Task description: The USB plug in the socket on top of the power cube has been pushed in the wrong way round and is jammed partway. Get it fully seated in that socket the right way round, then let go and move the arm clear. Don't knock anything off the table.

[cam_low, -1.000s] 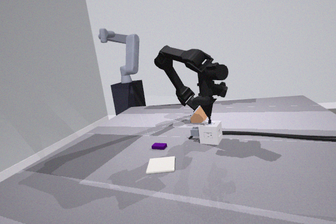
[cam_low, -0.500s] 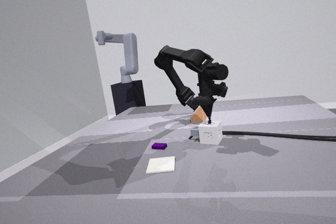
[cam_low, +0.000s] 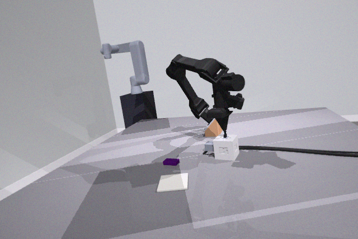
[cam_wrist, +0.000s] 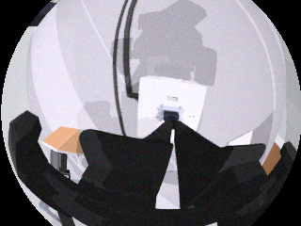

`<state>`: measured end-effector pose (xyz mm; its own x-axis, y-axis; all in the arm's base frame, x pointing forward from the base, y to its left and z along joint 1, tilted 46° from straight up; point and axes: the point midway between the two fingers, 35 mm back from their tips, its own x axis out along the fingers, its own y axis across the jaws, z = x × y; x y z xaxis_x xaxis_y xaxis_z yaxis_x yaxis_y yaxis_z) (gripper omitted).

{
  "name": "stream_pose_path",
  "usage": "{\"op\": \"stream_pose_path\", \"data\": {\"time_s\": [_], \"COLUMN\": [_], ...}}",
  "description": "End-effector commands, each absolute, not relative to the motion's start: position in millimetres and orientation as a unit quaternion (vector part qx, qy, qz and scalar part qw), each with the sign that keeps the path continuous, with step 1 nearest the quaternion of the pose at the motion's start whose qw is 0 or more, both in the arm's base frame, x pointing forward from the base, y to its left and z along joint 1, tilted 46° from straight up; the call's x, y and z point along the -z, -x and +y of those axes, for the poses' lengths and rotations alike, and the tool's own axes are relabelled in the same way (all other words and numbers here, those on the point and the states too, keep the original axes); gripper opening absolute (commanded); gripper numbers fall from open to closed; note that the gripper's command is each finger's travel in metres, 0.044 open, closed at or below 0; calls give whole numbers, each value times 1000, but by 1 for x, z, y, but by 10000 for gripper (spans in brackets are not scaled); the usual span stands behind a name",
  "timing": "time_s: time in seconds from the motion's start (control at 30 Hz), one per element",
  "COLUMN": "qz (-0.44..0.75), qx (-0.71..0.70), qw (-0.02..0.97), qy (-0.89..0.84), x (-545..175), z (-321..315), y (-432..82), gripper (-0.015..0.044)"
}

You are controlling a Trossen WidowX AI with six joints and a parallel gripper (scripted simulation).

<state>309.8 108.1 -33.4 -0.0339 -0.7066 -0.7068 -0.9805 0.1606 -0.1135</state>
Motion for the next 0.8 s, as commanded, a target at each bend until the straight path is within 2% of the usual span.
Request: {"op": "stream_pose_path", "data": {"time_s": [0.0,0.23,0.37,0.77], "qz": [689,689,688,688], "qx": [-209,-209,-209,-209], "qw": [324,324,327,327], "qy": [613,613,613,613], "x": [34,34,33,33], "z": [105,105,108,108], "y": [-309,-309,-310,-310], "gripper": [0,0,95,95]}}
